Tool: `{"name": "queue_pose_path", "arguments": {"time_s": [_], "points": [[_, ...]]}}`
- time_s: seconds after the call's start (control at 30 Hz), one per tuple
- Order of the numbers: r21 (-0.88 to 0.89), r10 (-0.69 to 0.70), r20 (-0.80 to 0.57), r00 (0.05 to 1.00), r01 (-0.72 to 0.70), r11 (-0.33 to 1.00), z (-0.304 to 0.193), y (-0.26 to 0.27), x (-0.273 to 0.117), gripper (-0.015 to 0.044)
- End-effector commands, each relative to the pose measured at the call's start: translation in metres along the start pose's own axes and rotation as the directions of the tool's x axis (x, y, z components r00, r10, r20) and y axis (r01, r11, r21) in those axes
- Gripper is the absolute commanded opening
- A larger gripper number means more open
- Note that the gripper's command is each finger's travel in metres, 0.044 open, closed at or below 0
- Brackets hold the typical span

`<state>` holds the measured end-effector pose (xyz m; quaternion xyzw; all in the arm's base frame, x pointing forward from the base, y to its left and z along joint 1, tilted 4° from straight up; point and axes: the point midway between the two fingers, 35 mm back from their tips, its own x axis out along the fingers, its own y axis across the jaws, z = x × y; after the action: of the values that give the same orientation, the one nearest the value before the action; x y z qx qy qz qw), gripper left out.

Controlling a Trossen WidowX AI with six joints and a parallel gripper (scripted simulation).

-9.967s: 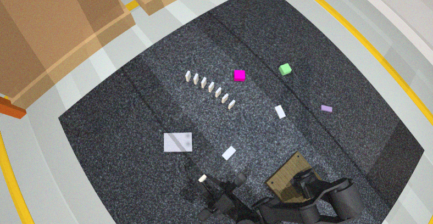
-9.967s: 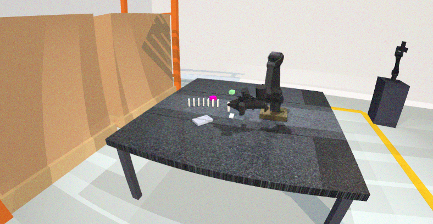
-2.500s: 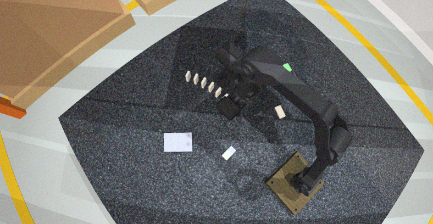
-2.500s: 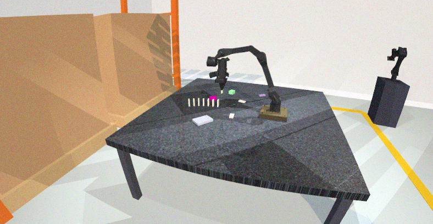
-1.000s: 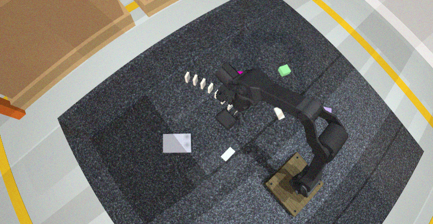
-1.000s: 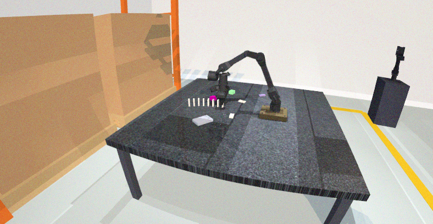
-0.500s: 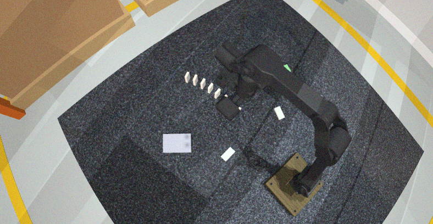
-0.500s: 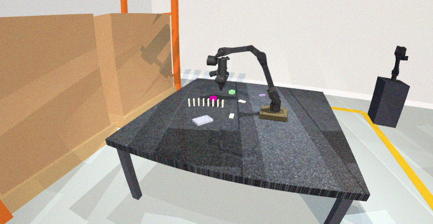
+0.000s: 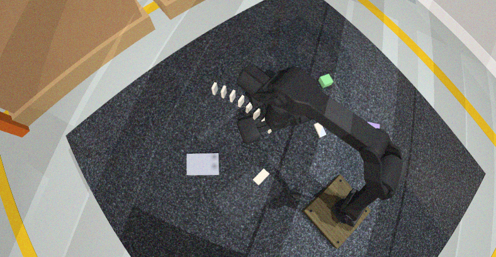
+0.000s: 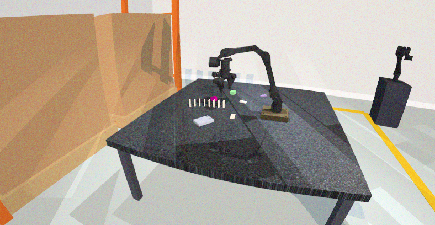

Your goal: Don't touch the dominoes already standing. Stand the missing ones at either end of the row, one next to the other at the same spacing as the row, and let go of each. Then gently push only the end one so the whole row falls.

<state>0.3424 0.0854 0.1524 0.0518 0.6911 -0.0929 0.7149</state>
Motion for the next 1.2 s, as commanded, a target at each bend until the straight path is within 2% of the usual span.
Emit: {"name": "queue_pose_path", "arguments": {"time_s": [0.0,0.17,0.37,0.97,1.17], "points": [[0.455,0.01,0.006,1.0,-0.011,0.89,-0.037,0.025,0.021,0.044],[0.762,0.011,0.003,1.0,-0.009,0.648,-0.07,0.038,0.042,0.044],[0.905,0.012,0.001,1.0,-0.005,0.426,-0.094,0.044,0.057,0.044],[0.908,0.012,0.0,1.0,-0.005,0.42,-0.095,0.045,0.059,0.044],[0.908,0.011,0.001,1.0,-0.005,0.42,-0.095,0.046,0.11,0.044]]}}
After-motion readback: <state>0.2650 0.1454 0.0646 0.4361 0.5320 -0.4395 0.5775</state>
